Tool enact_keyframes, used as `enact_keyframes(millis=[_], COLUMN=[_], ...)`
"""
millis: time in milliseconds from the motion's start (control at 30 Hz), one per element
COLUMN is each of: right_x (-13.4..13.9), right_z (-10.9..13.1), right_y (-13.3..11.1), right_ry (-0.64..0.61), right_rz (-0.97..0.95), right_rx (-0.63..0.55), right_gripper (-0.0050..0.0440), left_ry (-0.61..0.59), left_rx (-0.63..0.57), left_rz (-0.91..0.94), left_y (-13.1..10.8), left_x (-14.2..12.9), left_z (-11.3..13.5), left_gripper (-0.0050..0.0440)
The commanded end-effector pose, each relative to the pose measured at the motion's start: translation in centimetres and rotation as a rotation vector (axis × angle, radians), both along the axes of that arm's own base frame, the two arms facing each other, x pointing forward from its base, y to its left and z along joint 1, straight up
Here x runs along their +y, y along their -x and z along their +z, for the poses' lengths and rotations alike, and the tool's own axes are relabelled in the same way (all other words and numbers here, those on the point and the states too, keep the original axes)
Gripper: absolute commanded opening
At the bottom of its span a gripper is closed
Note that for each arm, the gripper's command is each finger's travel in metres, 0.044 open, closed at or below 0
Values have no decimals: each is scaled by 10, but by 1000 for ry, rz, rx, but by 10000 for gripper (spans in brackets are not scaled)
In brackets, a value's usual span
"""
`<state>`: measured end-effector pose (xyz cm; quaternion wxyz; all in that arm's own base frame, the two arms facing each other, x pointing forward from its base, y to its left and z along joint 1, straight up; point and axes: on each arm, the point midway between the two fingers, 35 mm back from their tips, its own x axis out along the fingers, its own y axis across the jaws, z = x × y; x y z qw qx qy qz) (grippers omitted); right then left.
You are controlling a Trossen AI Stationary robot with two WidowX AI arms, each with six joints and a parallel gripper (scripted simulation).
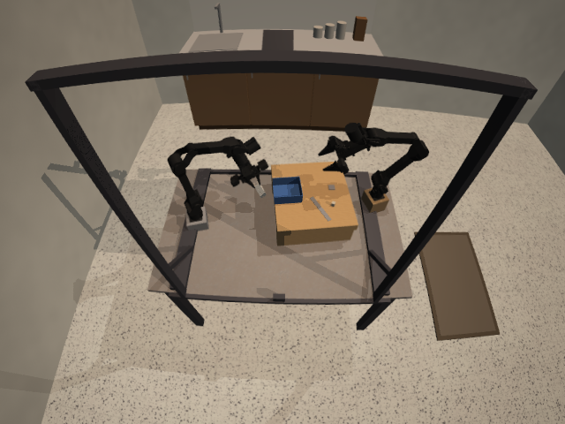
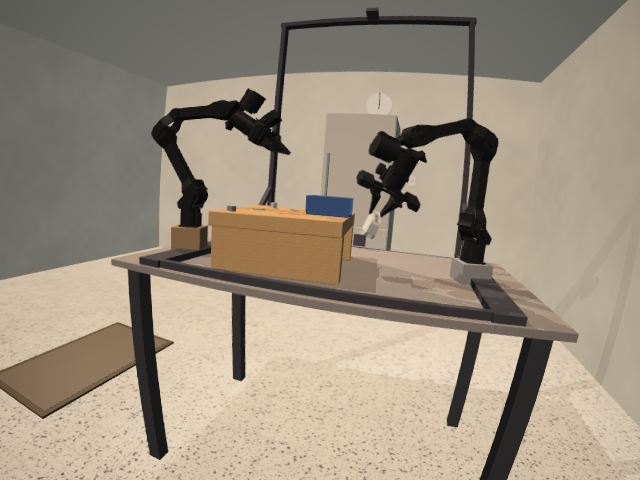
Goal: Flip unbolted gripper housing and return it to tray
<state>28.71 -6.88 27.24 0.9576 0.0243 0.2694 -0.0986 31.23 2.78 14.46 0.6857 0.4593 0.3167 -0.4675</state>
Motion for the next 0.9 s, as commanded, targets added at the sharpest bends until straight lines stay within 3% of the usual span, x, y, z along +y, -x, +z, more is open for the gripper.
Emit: enact_keyframes(millis=[0, 867], right_x=[1, 1], right_z=[7, 7], right_y=[0, 0], right_ry=[-2, -2], right_rz=[1, 1], right_rx=[-20, -20], right_gripper=[440, 440], left_ry=[-9, 4], left_rx=[-14, 52], left_rz=[-21, -102], left_y=[-2, 5], left_x=[-3, -24], left_z=[6, -2], left_gripper=[119, 119])
